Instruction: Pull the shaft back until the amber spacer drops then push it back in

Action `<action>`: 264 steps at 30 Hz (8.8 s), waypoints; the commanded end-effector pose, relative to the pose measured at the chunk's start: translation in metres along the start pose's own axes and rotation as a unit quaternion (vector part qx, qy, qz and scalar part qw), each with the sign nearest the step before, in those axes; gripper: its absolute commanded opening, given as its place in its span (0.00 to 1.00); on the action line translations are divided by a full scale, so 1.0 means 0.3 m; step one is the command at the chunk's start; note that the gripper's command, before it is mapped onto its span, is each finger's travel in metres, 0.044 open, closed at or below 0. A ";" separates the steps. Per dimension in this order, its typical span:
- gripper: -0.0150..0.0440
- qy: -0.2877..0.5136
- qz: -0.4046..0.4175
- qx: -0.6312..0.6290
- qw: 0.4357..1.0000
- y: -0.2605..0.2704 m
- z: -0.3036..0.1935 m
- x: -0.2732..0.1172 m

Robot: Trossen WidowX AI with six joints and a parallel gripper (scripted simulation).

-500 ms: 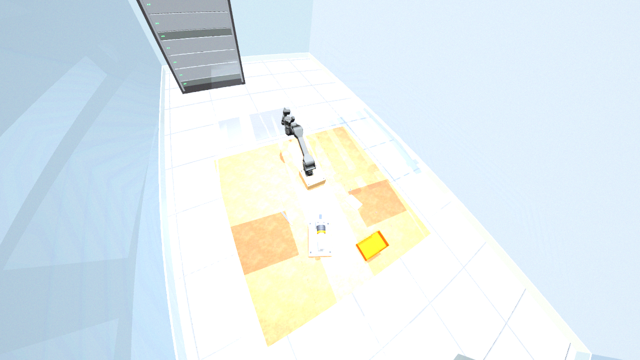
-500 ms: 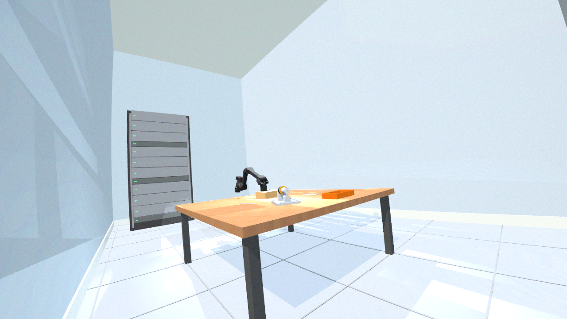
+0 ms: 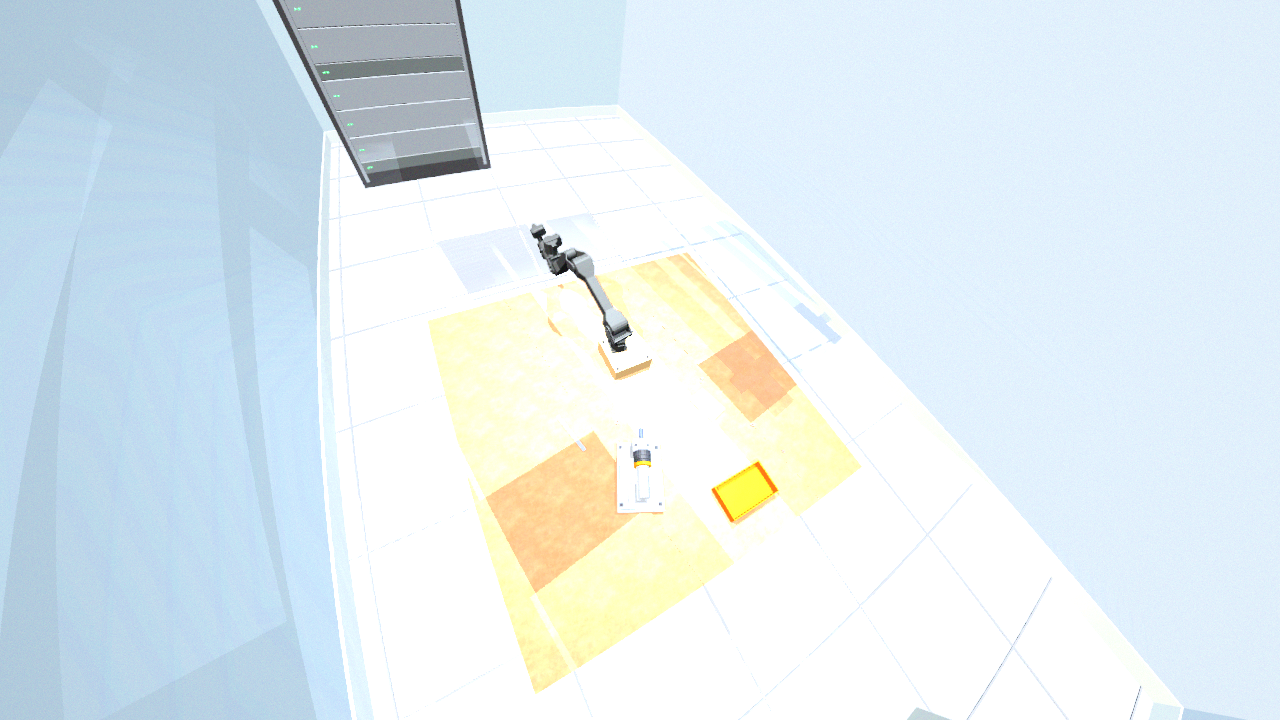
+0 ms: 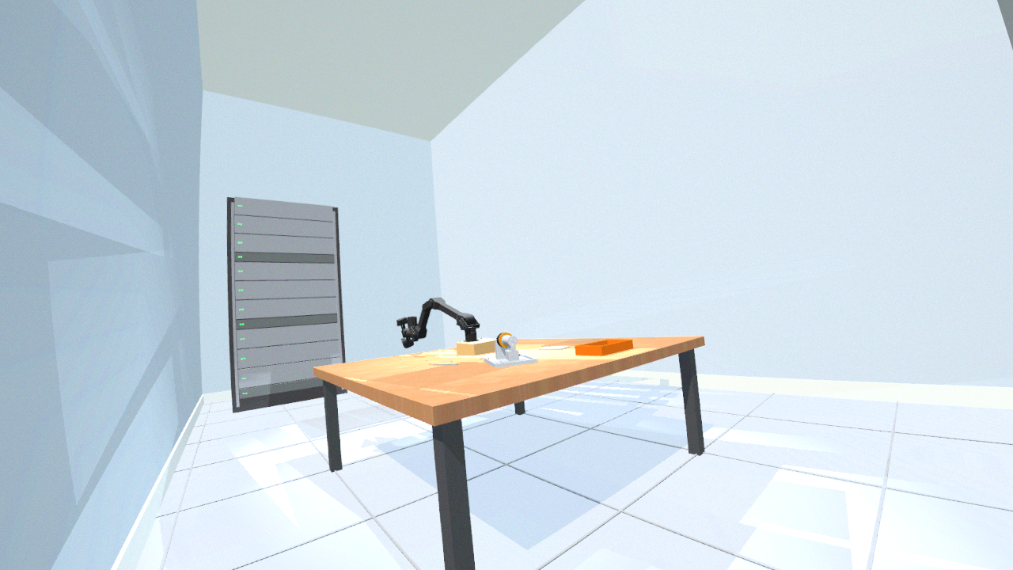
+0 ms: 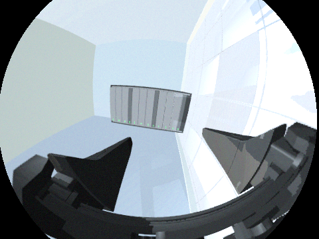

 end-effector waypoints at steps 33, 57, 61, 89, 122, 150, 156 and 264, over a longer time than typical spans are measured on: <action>1.00 0.432 0.077 -0.580 0.686 0.220 -1.263 -0.744; 1.00 0.543 0.366 -0.716 0.243 0.357 -1.515 -1.578; 1.00 0.538 0.421 -0.712 0.163 0.381 -1.509 -1.719; 1.00 0.211 0.788 -0.354 -0.458 0.594 -0.980 -2.705; 1.00 -0.306 0.690 0.258 -0.603 0.714 -0.185 -2.994; 1.00 -0.306 0.690 0.258 -0.603 0.714 -0.186 -2.994; 1.00 -0.306 0.690 0.258 -0.603 0.716 -0.190 -3.003; 1.00 -0.306 0.690 0.258 -0.603 0.519 -0.192 -3.028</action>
Point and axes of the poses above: the point midway between the two fingers, 35 mm back from their tips, its own x axis out along the fingers, its own y axis across the jaws, z = x × y, the point moved 10 cm from there along -x, back along the fingers, and after that the axes turned 14 degrees about x, right-handed, at the moved point
